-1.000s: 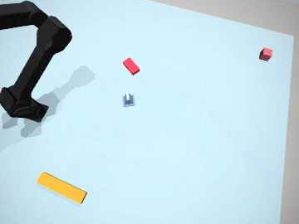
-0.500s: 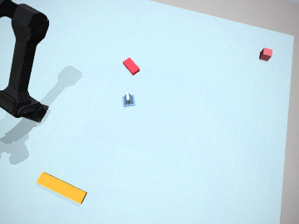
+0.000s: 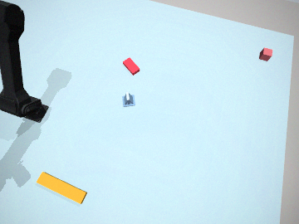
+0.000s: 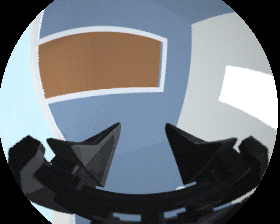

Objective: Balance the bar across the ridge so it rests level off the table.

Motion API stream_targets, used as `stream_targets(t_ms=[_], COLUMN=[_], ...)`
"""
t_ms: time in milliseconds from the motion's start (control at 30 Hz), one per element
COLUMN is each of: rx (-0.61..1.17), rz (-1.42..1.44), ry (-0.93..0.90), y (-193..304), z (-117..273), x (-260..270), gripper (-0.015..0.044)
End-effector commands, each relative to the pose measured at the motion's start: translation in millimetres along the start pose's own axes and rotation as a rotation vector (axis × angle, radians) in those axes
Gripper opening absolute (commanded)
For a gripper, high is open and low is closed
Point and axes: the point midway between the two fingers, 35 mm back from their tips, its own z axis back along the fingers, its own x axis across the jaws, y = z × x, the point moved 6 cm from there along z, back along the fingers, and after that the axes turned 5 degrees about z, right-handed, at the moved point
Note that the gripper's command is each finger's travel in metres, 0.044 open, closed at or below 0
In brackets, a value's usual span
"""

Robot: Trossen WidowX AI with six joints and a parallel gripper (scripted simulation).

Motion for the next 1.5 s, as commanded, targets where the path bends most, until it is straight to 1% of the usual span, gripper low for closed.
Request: stream_targets(t_ms=[0, 333, 667, 1067, 1467], rx=[-0.066, -0.212, -0.313, -0.363, -0.319], rz=[-0.067, -0.221, -0.317, -0.337, -0.238], ry=[-0.097, -0.423, -0.768, -1.188, -1.584], y=[-16.4, -68.8, -125.1, -186.6, -231.7], z=[-10.7, -24.2, -13.9, 26.0, 85.8], x=[18.7, 77.0, 130.3, 182.7, 219.2], gripper=[0.0315, 0.0315, 0.0315, 0.0315, 0.0315])
